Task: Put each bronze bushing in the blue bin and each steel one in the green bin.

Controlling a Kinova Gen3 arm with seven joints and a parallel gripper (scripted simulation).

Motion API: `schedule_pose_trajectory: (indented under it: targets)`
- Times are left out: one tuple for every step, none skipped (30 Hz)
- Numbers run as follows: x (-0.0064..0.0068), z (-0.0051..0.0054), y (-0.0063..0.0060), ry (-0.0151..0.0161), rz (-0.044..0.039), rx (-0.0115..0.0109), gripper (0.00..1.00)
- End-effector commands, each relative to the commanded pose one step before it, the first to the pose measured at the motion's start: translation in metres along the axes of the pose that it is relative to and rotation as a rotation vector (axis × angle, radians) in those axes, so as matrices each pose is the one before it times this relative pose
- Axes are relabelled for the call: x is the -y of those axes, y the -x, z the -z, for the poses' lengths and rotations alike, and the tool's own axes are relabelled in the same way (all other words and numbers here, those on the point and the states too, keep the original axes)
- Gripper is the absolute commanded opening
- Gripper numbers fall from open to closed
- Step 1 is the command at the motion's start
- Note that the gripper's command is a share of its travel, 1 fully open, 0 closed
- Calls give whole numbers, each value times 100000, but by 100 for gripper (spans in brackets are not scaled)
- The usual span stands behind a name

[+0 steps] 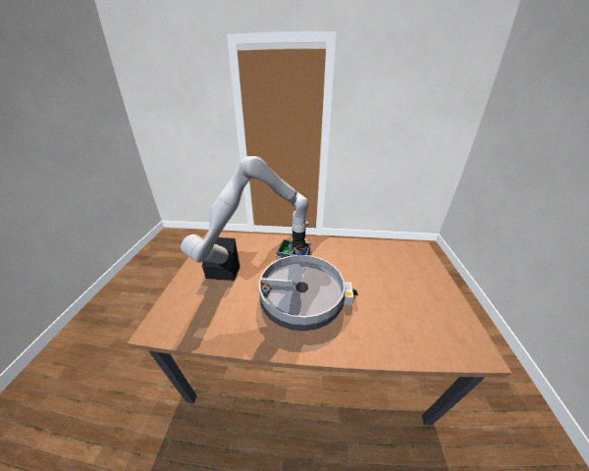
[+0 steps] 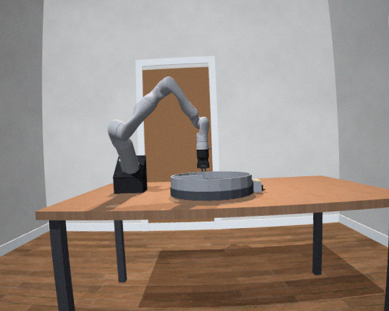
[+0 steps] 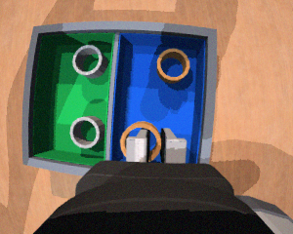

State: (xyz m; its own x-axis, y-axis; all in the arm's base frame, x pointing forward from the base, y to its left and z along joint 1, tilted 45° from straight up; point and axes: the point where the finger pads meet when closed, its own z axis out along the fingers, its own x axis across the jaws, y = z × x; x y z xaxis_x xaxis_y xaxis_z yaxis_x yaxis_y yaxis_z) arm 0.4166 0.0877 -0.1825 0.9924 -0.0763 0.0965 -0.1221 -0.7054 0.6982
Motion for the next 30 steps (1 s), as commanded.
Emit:
schedule_pose_trajectory:
  targets:
    - [2, -10, -29, -12, -26, -29, 0]
    - [0, 0, 0, 0, 0, 0, 0]
    - [0, 0, 0, 0, 0, 0, 0]
    - [0, 0, 0, 0, 0, 0, 0]
    - [0, 0, 0, 0, 0, 0, 0]
    - [8, -101, -1, -23, 6, -19, 0]
    - [-1, -122, 0, 3, -1, 2, 0]
    - [-1, -122, 0, 3, -1, 2, 0]
    - [-1, -122, 0, 3, -1, 2, 0]
    - [-1, -122, 0, 3, -1, 2, 0]
    - [0, 0, 0, 0, 0, 0, 0]
    - [0, 0, 0, 0, 0, 0, 0]
    - [0, 0, 0, 0, 0, 0, 0]
    - [-1, -122, 0, 3, -1, 2, 0]
    - [-1, -122, 0, 3, -1, 2, 0]
    - [-1, -122, 0, 3, -1, 2, 0]
    - [0, 0, 0, 0, 0, 0, 0]
    - [0, 0, 0, 0, 0, 0, 0]
    - [-1, -122, 0, 3, -1, 2, 0]
    - [-1, -122, 0, 3, -1, 2, 0]
    - [0, 0, 0, 0, 0, 0, 0]
    - [0, 0, 0, 0, 0, 0, 0]
    - [0, 0, 0, 0, 0, 0, 0]
    - [0, 0, 0, 0, 0, 0, 0]
    - [0, 0, 0, 0, 0, 0, 0]
    - [0, 0, 0, 0, 0, 0, 0]
    - [0, 0, 0, 0, 0, 0, 0]
    - [0, 0, 0, 0, 0, 0, 0]
    - [6, -105, -1, -19, 5, -15, 0]
    - [-1, -122, 0, 2, -1, 2, 0]
